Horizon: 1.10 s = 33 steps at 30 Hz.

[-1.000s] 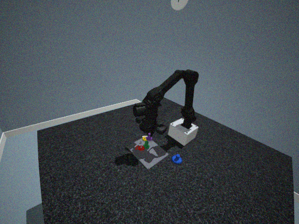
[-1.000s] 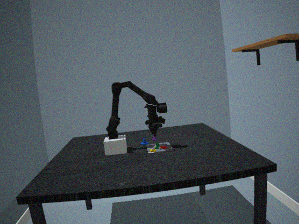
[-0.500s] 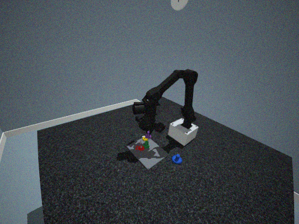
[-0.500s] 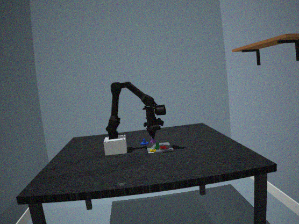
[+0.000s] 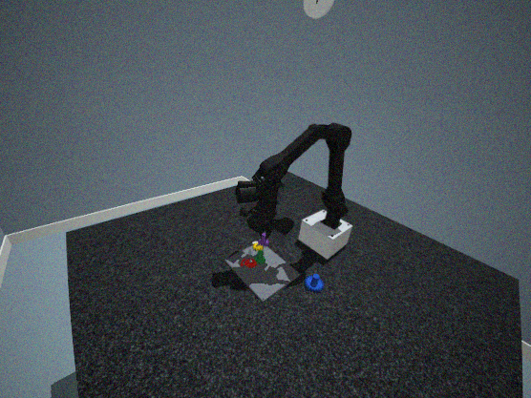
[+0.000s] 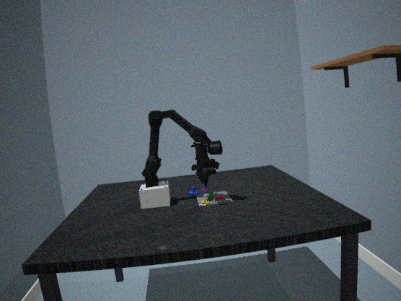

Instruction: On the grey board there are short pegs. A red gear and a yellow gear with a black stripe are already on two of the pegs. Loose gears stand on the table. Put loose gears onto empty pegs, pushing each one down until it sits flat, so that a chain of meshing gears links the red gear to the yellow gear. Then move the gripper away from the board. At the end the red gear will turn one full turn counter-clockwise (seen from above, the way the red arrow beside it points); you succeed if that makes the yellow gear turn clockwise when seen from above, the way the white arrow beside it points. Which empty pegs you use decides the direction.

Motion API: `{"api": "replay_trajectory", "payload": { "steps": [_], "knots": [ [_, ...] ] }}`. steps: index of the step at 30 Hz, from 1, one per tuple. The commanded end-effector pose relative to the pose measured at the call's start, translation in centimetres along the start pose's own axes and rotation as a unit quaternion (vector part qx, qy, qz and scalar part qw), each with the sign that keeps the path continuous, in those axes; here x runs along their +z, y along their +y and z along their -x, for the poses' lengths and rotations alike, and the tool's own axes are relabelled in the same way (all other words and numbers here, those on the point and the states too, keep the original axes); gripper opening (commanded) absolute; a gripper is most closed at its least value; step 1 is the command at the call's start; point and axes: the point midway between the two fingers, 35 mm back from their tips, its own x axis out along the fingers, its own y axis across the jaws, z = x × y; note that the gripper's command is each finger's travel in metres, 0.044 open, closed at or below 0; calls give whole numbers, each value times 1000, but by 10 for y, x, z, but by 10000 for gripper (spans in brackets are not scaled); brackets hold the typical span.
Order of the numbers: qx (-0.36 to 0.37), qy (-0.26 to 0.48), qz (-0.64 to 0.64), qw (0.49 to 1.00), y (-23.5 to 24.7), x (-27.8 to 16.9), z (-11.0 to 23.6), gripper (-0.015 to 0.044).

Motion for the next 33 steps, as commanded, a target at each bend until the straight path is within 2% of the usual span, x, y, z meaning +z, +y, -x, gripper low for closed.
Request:
{"api": "replay_trajectory", "payload": {
  "steps": [1,10,23,33],
  "knots": [
    [-2,2,32,999,0,-1,0,0],
    [-1,2,54,999,0,-1,0,0],
    [-1,2,194,981,0,-1,-16,0],
    [-1,2,165,986,0,-1,-29,0]
  ]
}}
